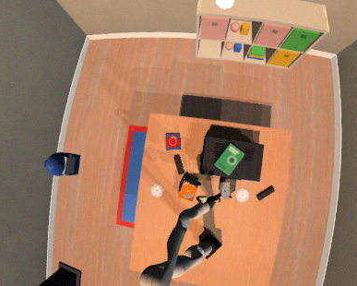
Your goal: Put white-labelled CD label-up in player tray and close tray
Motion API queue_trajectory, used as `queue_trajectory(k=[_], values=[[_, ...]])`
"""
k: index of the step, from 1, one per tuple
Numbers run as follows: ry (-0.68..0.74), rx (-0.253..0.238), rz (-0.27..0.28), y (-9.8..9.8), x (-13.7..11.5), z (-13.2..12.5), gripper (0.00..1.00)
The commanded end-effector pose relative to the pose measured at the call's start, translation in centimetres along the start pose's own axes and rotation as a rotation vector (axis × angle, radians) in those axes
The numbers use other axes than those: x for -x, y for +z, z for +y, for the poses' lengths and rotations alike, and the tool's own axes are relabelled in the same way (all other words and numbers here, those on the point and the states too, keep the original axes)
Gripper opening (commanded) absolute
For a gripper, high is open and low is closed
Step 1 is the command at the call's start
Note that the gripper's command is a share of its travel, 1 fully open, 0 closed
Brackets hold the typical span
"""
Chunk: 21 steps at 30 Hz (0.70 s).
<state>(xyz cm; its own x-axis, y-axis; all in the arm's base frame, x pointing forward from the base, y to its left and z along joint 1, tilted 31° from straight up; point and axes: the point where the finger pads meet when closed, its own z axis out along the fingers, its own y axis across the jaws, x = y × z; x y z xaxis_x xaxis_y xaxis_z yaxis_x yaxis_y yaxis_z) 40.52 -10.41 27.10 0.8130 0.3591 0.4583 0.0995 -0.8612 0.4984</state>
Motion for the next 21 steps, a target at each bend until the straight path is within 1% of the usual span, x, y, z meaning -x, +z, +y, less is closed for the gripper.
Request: queue_trajectory(k=[1, 21], values=[[-0.003, 0.007, -0.001, 0.04, 0.05, -0.28, 0.11], [-0.003, 0.072, -0.001, 0.06, 0.04, -1.17, 0.11]])
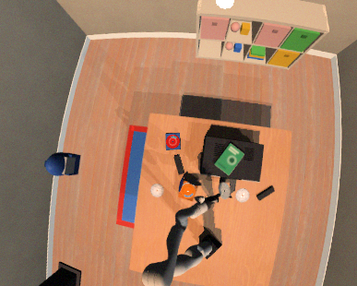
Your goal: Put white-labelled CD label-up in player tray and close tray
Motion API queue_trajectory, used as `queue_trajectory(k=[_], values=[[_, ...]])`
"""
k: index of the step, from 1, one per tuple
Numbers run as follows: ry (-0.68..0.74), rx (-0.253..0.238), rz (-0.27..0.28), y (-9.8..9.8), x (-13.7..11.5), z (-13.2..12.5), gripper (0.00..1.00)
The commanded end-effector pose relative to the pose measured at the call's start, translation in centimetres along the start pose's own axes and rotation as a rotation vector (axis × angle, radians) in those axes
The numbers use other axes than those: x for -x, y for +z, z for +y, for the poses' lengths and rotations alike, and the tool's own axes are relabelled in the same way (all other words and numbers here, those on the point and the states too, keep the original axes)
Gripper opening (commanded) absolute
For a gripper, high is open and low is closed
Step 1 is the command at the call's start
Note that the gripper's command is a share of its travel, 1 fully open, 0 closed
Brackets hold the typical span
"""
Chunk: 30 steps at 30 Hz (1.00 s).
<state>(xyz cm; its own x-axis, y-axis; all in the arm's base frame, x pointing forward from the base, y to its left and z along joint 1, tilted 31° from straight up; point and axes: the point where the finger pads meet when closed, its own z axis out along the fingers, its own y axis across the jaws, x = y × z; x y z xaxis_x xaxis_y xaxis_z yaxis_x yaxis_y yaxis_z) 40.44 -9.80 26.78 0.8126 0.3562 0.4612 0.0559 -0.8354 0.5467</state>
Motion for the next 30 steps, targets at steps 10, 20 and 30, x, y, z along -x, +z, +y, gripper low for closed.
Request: queue_trajectory(k=[10, 20, 30], values=[[-0.007, 0.042, -0.002, 0.1, 0.1, -1.0, 0.11], [-0.007, 0.071, -0.001, 0.1, 0.0, -1.4, 0.11], [-0.007, 0.097, 0.000, 0.1, 0.0, -1.7, 0.11]])
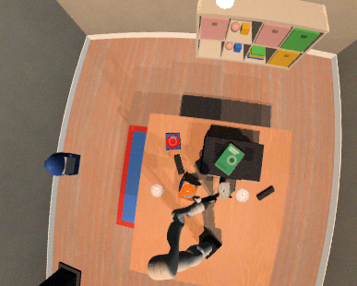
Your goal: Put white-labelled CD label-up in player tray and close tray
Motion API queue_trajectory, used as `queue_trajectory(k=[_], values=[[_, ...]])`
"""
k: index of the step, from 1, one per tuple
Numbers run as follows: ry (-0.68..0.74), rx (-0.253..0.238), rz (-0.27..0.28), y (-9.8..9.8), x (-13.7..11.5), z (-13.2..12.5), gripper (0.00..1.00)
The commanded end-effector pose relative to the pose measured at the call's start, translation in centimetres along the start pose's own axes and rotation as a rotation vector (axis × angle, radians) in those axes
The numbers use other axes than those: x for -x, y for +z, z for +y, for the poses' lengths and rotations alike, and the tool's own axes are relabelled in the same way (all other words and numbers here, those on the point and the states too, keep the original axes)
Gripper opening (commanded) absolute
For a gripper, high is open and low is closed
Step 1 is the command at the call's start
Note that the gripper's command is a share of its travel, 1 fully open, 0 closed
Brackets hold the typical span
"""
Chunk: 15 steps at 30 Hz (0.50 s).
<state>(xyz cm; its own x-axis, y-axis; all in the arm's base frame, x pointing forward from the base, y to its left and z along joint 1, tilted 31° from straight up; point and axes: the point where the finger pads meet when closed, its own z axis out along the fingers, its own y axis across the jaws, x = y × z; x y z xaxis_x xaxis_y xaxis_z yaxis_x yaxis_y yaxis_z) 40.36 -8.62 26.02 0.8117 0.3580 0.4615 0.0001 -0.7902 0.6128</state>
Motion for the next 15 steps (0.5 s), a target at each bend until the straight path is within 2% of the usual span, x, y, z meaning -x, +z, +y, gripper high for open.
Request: queue_trajectory(k=[1, 15], values=[[-0.005, 0.002, -0.002, 0.07, 0.03, -0.38, 0.11], [-0.005, 0.032, -0.001, 0.06, 0.02, -0.79, 0.11]])
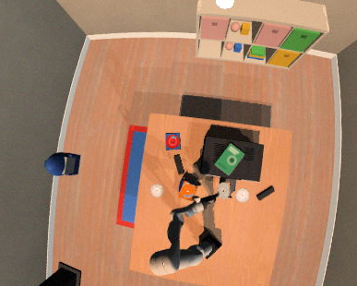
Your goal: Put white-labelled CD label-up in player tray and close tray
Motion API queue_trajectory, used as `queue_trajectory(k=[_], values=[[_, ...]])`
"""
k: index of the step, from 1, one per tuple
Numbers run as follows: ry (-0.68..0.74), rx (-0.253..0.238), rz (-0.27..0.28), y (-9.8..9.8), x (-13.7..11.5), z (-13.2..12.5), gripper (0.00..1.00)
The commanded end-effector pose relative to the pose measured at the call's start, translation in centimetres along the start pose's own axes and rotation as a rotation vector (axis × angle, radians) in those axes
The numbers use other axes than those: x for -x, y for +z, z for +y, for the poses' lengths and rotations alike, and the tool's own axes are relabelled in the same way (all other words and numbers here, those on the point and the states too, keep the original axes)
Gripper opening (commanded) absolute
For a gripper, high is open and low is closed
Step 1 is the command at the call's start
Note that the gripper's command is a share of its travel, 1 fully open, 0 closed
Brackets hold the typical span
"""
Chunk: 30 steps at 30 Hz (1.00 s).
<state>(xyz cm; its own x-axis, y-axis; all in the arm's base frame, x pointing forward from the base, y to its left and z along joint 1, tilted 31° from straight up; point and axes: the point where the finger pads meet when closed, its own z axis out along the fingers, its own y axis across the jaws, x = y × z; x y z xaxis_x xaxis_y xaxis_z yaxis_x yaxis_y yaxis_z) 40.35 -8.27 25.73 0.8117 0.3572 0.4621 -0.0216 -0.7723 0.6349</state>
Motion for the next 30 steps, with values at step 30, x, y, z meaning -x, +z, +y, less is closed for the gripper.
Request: queue_trajectory(k=[30], values=[[-0.006, 0.027, -0.001, 0.05, 0.02, -0.76, 0.11]])
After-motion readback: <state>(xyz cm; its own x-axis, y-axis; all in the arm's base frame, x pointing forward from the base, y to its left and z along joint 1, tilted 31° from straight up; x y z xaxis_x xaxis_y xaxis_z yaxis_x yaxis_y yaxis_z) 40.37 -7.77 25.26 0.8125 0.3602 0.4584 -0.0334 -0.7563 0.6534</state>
